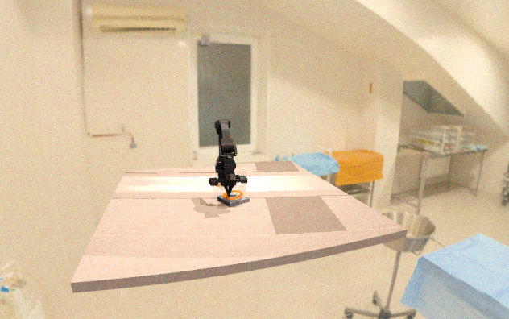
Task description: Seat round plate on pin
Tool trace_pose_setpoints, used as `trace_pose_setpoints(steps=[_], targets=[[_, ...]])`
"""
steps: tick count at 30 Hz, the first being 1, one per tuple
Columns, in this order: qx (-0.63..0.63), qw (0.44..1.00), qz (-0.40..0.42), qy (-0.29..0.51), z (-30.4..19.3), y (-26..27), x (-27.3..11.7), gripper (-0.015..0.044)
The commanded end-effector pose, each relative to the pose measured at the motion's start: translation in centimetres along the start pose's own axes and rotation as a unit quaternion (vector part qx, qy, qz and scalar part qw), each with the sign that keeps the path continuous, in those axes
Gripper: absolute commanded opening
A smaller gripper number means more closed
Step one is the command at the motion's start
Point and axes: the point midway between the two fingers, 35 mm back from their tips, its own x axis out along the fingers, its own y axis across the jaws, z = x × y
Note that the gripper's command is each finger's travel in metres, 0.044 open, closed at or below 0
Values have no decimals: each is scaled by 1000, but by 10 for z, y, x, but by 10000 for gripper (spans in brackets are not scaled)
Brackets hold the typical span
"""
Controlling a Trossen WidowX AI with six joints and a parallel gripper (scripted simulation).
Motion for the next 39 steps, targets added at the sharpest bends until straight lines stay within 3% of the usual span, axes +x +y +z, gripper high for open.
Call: trace_pose_setpoints(steps=[1, 39], targets=[[1, 1000, -3, 8, -6, -5, 4, 0], [1, 1000, -4, 9, -34, -18, 3, 0]])
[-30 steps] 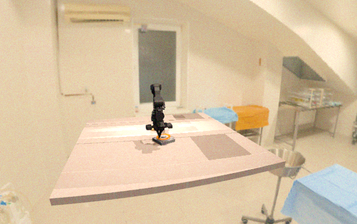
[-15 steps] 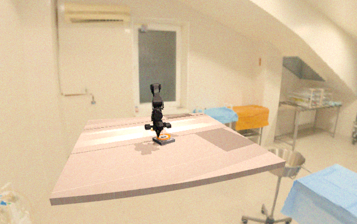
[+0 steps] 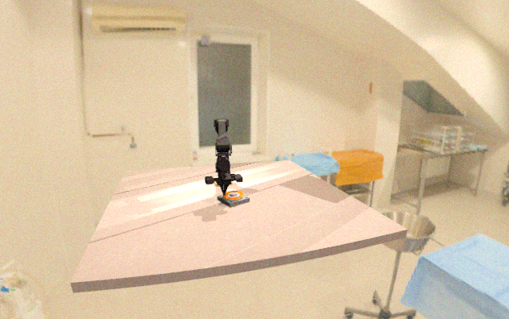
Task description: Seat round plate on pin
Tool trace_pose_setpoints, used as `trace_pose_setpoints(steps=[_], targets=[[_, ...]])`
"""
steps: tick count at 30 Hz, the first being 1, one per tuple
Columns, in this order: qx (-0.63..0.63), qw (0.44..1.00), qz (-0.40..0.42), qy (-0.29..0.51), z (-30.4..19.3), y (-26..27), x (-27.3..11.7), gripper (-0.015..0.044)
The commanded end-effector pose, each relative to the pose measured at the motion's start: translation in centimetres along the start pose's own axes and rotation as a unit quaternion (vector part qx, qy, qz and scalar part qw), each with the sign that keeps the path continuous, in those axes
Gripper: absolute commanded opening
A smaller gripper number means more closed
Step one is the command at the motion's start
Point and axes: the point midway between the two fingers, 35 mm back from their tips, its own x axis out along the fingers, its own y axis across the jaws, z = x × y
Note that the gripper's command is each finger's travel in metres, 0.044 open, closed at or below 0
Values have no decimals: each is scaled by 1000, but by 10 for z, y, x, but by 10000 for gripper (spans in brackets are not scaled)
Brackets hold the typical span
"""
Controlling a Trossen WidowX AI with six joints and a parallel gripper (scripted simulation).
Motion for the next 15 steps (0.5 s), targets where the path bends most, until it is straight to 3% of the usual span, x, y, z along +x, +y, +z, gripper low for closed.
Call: trace_pose_setpoints(steps=[1, 15], targets=[[-2, 1000, 1, 6, -7, 0, 2, 0], [-2, 1000, 1, 7, -21, 0, 1, 0]])
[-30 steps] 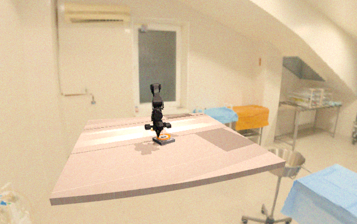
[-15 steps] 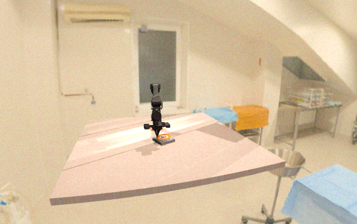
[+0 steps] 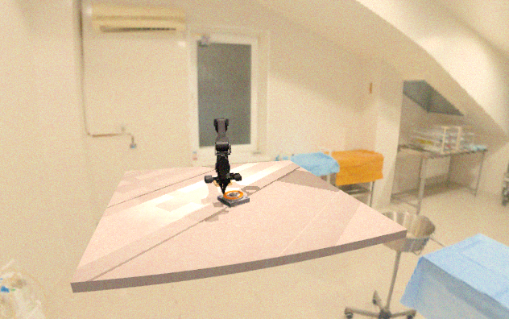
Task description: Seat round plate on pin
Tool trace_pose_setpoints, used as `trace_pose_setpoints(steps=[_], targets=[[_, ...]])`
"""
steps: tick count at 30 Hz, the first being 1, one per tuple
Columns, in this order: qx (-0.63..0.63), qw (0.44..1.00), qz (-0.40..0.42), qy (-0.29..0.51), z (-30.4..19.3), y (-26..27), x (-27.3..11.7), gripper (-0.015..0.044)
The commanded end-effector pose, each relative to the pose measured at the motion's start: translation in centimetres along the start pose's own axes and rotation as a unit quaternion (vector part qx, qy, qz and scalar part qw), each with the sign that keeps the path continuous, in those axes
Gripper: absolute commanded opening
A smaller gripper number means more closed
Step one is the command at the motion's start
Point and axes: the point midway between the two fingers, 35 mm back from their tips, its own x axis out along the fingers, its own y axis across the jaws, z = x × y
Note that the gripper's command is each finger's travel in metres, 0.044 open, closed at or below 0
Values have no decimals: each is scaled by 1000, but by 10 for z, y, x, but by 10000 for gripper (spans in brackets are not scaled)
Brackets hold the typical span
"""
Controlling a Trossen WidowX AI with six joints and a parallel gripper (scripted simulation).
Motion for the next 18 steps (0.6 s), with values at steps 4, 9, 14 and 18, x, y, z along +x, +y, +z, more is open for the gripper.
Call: trace_pose_setpoints(steps=[4, 9, 14, 18], targets=[[-3, 1000, 2, 6, -10, 2, 2, 0], [-3, 1000, 2, 6, -16, 4, 1, 0], [-3, 1000, 2, 6, -21, 7, 1, 0], [-3, 1000, 2, 6, -26, 9, 0, 0]])
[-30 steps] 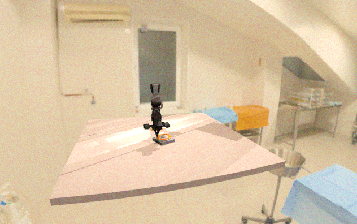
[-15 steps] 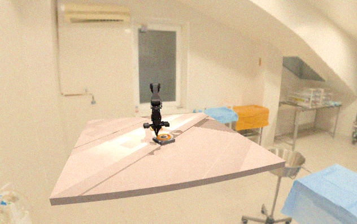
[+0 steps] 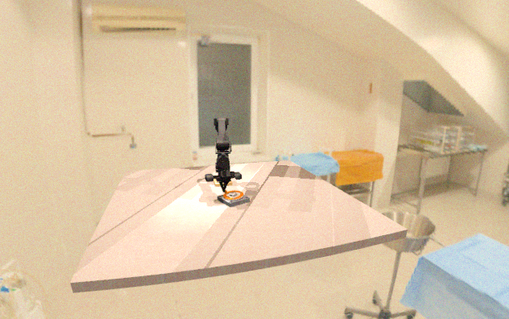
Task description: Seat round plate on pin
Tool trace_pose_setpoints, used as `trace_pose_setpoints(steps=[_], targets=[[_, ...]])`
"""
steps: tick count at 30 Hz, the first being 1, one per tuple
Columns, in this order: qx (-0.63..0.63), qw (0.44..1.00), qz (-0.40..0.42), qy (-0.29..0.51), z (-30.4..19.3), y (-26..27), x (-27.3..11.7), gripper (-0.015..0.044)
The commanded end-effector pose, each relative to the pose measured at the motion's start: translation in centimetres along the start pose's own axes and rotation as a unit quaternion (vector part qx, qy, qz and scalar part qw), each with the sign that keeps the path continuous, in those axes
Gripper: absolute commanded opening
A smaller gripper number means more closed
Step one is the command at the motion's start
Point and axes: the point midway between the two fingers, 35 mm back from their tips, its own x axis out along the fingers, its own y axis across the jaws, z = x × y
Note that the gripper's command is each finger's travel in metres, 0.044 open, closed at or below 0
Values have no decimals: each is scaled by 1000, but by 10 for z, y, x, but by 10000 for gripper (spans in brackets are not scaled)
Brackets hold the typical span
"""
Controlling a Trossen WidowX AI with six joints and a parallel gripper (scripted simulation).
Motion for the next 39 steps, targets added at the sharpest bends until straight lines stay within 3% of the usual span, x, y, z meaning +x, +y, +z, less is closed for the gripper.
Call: trace_pose_setpoints(steps=[1, 23, 33, 39], targets=[[1, 1000, 3, 5, -6, 4, 1, 0], [1, 1000, 3, 6, -18, 15, 0, 0], [1, 1000, 3, 6, -19, 14, -40, 0], [-1, 1000, 2, 6, -18, 14, -37, 0]])
